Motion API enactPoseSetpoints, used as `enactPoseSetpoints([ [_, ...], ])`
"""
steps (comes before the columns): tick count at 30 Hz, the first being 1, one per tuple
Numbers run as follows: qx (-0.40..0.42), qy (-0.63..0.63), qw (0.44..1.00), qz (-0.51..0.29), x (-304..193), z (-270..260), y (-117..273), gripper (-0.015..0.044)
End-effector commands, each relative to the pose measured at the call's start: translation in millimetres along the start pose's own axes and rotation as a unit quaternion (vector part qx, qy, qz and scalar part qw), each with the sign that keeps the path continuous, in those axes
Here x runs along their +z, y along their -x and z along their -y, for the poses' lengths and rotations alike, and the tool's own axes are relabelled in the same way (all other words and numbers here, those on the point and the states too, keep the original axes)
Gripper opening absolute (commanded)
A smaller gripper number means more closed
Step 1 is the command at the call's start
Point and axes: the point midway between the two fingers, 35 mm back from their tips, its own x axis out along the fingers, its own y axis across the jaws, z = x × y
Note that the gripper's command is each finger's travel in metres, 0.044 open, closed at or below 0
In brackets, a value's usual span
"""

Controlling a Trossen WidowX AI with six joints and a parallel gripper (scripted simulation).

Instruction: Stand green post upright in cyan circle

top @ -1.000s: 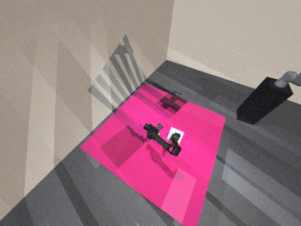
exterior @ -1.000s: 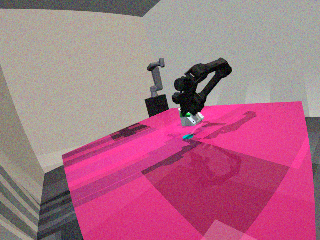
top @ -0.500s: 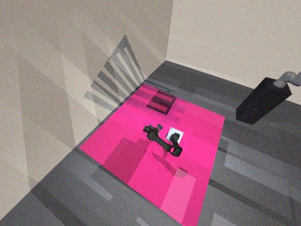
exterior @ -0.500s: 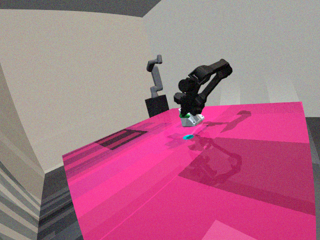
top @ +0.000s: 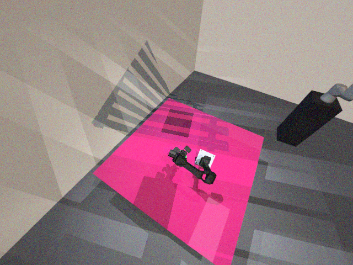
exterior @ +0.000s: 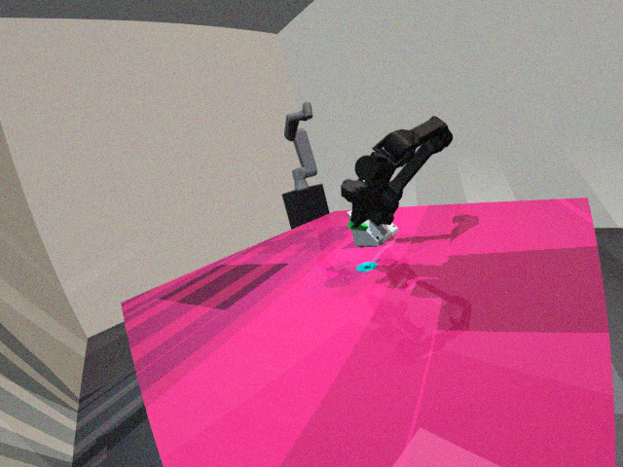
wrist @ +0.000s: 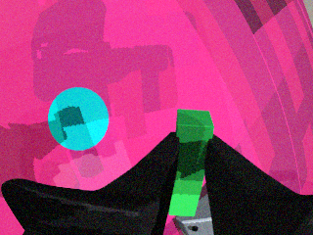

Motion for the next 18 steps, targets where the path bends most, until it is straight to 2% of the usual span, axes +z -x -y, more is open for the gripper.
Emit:
enactPoseSetpoints([
  [1,-0.005,-0.003,1.0,0.012,0.3,0.6,0.3,0.0023],
  [18,-0.019,-0.01,0.998,0.064,1.2,0.5,0.2,0.0023],
])
